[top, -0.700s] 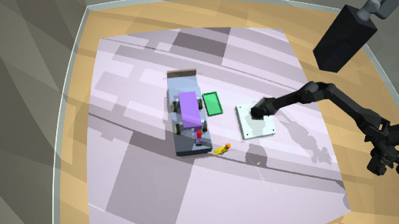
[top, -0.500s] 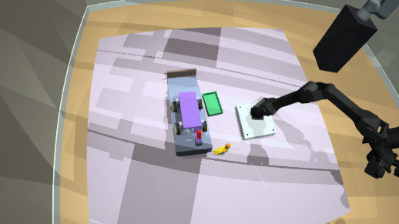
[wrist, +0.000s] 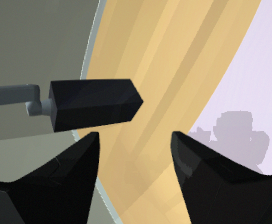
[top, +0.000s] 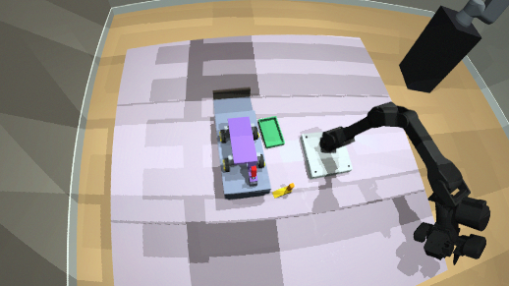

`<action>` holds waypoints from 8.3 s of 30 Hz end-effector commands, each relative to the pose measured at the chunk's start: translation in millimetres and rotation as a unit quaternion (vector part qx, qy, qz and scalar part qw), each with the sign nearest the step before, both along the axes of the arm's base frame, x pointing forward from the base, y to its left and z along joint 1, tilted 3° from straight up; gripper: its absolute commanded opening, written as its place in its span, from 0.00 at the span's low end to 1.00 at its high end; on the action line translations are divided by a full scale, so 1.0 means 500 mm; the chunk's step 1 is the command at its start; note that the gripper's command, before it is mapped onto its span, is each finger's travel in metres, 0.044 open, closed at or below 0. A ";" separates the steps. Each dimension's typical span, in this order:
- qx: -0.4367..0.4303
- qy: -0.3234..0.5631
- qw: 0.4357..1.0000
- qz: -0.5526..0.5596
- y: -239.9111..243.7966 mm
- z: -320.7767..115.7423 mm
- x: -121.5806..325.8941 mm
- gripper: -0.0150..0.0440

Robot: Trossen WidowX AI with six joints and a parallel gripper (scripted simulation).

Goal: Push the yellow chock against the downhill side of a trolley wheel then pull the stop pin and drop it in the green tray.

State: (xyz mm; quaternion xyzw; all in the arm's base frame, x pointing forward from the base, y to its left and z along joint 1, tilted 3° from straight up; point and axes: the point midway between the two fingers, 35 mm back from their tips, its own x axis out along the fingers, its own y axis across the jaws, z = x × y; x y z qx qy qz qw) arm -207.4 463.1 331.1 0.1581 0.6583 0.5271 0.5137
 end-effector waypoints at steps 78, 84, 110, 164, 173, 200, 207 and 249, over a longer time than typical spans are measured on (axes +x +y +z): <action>-0.189 -0.451 0.681 0.546 -0.570 -0.508 0.735 0.58; -0.189 -0.451 0.681 0.546 -0.569 -0.527 0.736 0.58; -0.189 -0.451 0.681 0.546 -0.571 -0.571 0.734 0.58; -0.189 -0.450 0.681 0.546 -0.578 -0.490 0.725 0.25; -0.189 -0.450 0.681 0.546 -0.579 -0.441 0.724 0.25; -0.189 -0.451 0.681 0.546 -0.567 -0.311 0.737 0.25; -0.200 -0.446 0.693 0.530 -0.567 -0.311 0.737 0.25; -0.451 -0.216 0.865 -0.045 -0.567 -0.311 0.737 0.25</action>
